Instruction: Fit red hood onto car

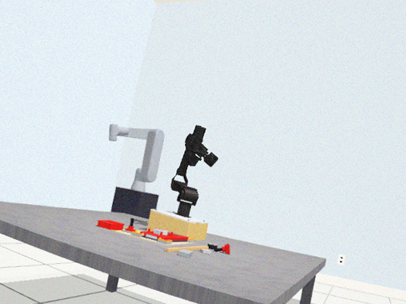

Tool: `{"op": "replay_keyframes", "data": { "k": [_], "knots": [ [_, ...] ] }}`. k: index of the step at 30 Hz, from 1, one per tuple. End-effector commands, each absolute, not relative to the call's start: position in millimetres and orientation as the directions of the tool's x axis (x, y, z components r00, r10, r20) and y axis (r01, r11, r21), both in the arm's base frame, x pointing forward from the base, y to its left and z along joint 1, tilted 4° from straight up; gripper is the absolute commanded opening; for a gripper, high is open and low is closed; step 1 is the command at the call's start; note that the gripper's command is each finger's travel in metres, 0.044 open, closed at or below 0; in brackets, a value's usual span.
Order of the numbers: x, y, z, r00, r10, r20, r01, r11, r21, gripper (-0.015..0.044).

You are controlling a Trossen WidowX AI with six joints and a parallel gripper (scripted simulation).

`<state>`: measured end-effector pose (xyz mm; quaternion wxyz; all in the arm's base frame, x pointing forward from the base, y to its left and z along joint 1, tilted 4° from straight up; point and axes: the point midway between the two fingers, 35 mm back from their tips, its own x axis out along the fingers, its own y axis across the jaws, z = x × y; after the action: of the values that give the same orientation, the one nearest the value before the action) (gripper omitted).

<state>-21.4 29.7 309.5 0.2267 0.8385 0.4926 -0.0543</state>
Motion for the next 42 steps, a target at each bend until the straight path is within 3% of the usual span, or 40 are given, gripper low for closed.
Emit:
{"op": "replay_keyframes", "data": {
  "k": [1, 9, 15, 22, 42],
  "knots": [
    [-19.9, 30.8, 310.0, 0.512, 0.798, -0.319, 0.848, -0.41, 0.335, 0.0247],
    [55.6, 68.9, 320.3, 0.606, 0.604, -0.518, 0.753, -0.225, 0.618, 0.044],
    [124.3, 84.4, 308.7, 0.596, 0.456, -0.661, 0.724, 0.05, 0.688, 0.044],
    [192.0, 82.3, 283.3, 0.545, 0.321, -0.775, 0.696, 0.343, 0.631, 0.044],
    [324.4, 0.5, 183.1, 0.332, 0.086, -0.939, 0.445, 0.864, 0.237, 0.044]
  ]
}}
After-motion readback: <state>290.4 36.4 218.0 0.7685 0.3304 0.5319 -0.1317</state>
